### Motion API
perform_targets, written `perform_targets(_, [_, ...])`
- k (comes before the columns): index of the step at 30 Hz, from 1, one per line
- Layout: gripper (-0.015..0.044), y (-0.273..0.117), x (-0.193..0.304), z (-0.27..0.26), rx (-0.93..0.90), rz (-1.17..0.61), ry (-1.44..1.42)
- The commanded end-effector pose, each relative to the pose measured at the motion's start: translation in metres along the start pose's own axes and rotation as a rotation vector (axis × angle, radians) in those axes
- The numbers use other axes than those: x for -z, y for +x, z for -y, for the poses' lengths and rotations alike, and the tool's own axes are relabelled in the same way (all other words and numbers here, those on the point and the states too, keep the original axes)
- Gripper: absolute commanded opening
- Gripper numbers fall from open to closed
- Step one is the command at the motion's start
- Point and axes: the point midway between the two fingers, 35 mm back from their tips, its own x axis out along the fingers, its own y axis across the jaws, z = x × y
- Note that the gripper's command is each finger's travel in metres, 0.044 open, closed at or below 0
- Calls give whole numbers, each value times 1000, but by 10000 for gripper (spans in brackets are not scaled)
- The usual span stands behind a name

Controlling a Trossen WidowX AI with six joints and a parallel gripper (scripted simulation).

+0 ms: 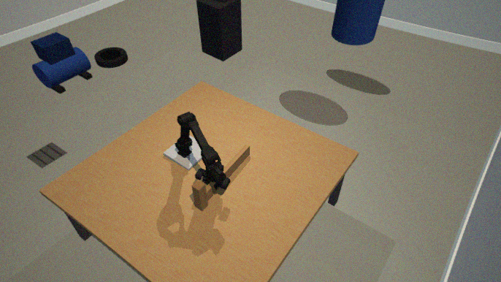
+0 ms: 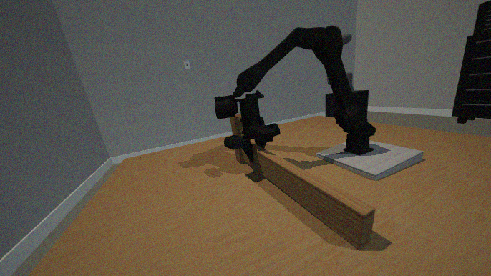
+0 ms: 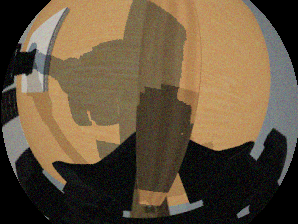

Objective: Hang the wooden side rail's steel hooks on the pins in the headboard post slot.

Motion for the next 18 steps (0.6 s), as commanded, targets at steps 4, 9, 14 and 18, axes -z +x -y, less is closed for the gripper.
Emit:
perform_targets(4, [0,1,1,0,0,-8,-8])
perform_targets(9, [0,1,1,0,0,-8,-8])
perform_targets(14, [0,2,1,0,0,-8,-8])
perform_targets(18, [0,3,1,0,0,-8,-8])
